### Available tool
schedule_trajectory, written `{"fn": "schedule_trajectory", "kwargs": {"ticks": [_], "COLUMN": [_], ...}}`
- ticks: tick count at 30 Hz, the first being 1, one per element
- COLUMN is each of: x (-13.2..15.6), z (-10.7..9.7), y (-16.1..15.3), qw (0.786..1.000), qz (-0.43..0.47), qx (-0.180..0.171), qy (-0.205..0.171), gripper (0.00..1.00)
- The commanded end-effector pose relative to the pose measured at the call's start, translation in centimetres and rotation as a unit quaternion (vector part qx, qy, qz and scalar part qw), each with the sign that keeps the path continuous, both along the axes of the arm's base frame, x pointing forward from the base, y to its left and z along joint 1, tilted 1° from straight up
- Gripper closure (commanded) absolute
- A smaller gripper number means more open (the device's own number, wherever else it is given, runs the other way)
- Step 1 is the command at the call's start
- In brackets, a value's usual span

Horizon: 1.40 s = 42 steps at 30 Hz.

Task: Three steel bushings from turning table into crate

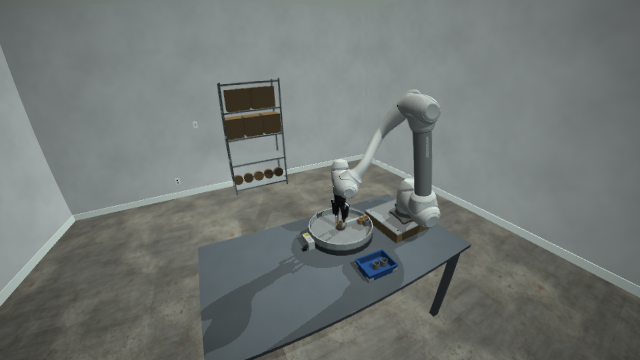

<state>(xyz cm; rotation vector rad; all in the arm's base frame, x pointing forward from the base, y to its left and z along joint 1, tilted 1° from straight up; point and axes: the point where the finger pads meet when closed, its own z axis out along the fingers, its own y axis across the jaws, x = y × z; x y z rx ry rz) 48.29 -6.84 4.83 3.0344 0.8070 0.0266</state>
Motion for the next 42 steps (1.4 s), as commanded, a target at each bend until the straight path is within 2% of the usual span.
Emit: {"fn": "schedule_trajectory", "kwargs": {"ticks": [1, 12, 18, 24, 28, 42], "x": [0.1, 0.1, 0.1, 0.0, 0.0, 0.0], "z": [-0.3, -0.3, 0.6, 3.2, 4.2, 4.3], "y": [0.0, 0.0, 0.0, 0.0, 0.0, 0.0], "qw": [1.000, 1.000, 1.000, 1.000, 1.000, 1.000], "qz": [0.002, 0.002, 0.002, 0.002, 0.002, 0.002], "qx": [0.001, 0.001, 0.001, 0.001, 0.001, 0.001], "qy": [-0.001, -0.001, -0.001, -0.001, -0.001, -0.001], "gripper": [0.72, 0.72, 0.72, 0.72, 0.72, 0.72]}}
